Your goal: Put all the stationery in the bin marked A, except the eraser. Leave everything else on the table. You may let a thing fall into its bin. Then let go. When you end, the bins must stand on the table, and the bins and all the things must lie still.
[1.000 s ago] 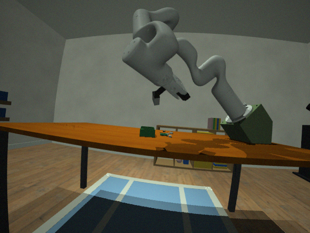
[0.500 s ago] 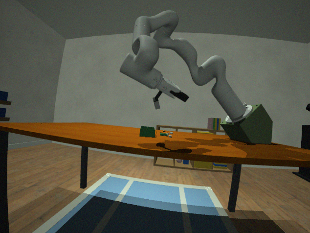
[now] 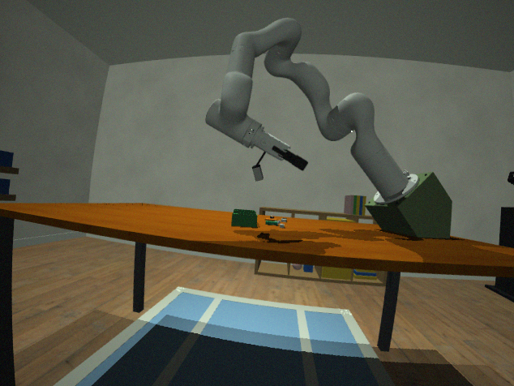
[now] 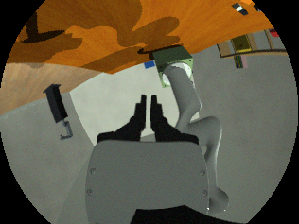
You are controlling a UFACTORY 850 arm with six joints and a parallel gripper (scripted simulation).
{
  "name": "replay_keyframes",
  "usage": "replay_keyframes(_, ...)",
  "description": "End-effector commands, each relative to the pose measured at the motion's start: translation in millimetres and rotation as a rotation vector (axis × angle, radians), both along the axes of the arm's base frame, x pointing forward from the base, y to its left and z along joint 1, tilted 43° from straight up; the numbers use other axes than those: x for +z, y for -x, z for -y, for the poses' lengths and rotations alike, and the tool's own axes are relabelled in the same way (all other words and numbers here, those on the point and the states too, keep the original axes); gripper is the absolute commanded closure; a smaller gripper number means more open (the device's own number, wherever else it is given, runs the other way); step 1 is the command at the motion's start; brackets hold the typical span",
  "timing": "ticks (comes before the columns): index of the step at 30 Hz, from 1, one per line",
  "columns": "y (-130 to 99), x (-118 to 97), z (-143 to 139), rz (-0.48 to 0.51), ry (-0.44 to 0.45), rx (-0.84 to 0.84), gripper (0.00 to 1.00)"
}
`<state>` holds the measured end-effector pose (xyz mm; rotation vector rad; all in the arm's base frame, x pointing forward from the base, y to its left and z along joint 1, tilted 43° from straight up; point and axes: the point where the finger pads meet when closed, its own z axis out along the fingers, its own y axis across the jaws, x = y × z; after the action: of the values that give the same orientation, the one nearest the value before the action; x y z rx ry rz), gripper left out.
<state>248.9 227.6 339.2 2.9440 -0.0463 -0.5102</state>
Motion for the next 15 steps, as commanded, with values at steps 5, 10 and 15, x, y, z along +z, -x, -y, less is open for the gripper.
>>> replay_keyframes(5,-12.4,3.3,15.5,0.058,-0.255,0.023,0.93)
replay_keyframes(10,-23.9,6.3,28.0,0.137,-0.355,0.036,0.93)
replay_keyframes(15,-35.4,9.6,41.5,0.227,-0.438,0.051,0.93)
